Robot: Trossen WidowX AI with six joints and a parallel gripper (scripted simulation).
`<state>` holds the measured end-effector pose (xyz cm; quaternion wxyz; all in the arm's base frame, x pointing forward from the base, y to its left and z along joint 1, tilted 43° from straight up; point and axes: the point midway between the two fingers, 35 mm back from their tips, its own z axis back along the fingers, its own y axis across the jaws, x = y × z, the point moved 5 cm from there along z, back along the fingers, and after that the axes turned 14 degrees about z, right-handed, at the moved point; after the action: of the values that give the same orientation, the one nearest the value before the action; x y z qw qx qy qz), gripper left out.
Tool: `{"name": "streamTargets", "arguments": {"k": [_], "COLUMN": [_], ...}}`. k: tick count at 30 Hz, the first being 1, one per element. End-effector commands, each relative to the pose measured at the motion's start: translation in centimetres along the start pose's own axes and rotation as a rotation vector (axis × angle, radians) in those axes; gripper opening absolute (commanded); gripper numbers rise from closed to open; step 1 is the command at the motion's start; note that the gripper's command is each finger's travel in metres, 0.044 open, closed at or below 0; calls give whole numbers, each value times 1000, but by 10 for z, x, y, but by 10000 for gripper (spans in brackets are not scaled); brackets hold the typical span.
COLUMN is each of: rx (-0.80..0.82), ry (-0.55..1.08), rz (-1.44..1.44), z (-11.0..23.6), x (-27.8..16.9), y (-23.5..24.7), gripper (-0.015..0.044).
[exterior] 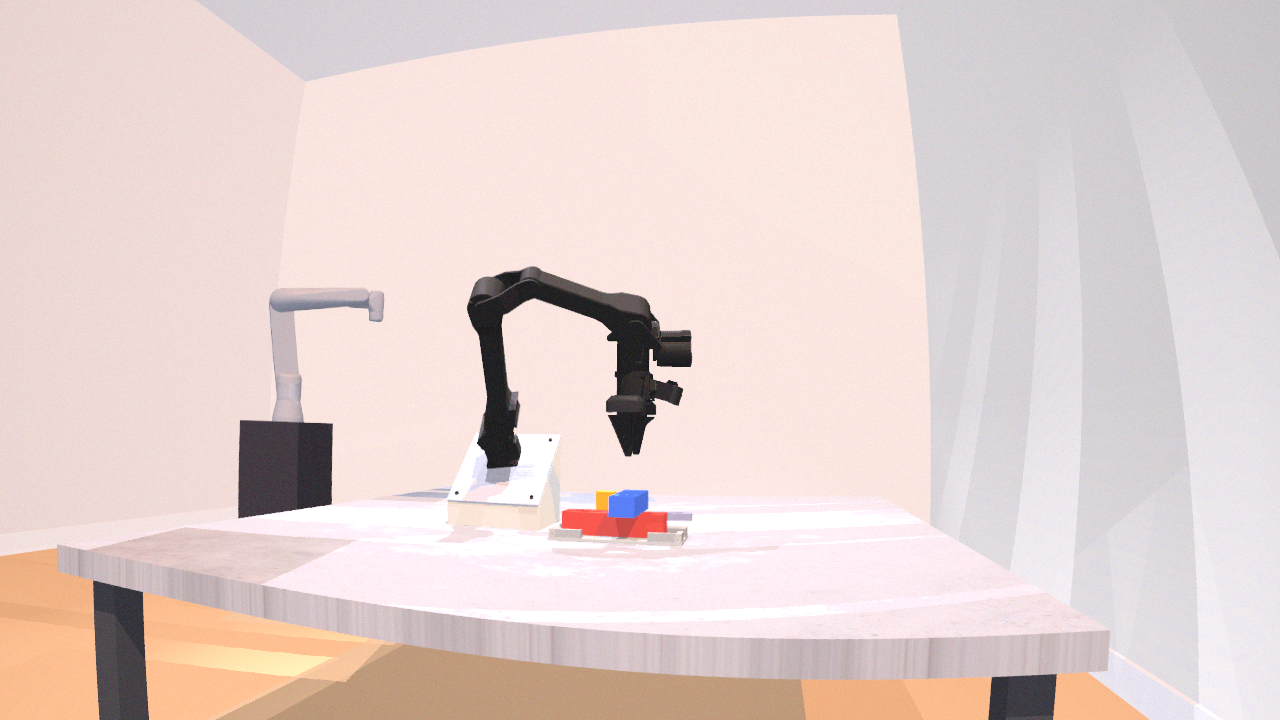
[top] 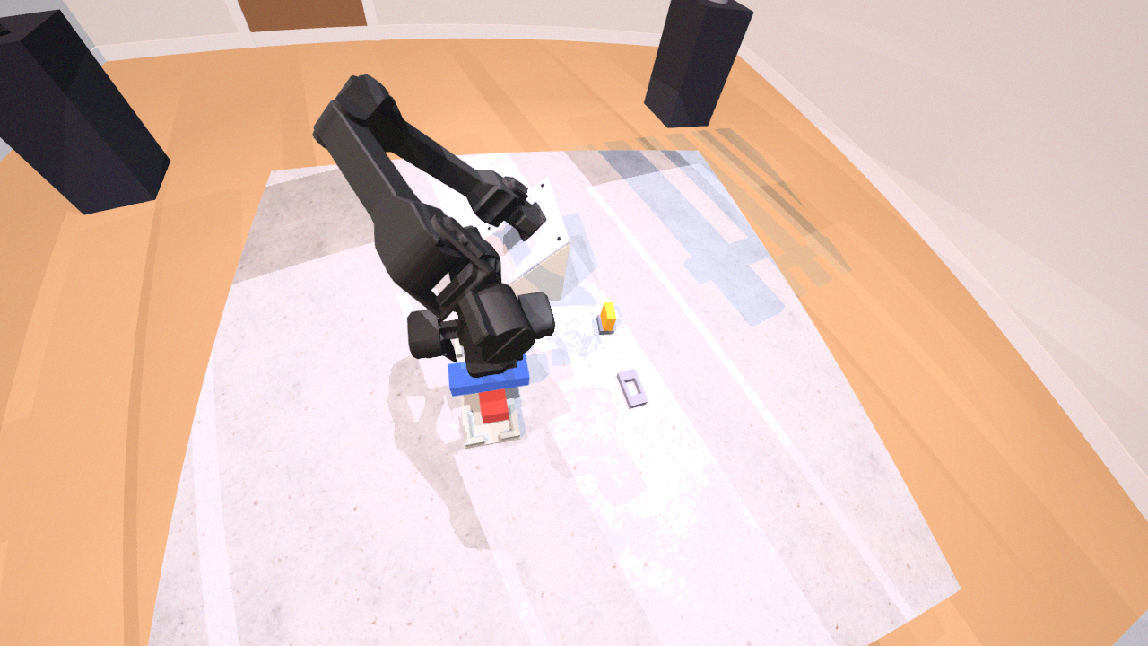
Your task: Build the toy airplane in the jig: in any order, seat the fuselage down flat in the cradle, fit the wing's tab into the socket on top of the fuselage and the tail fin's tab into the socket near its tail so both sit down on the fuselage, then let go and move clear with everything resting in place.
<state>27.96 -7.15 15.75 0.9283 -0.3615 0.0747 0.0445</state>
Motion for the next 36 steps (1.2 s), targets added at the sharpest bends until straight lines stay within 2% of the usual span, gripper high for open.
{"name": "streamTargets", "arguments": {"k": [1,11,19,22,30,36], "rx": [4,16,61,69,28,18], "ry": [2,-3,-15,-14,1,2], "rz": [-161,-131,-48,-72,-147,-158], "z": [-1,0,8,11,5,2], "x": [0,4,15,14,-24,-31], "y": [1,13,88,143,258,268], "gripper": [440,440,440,440,440,440]}}
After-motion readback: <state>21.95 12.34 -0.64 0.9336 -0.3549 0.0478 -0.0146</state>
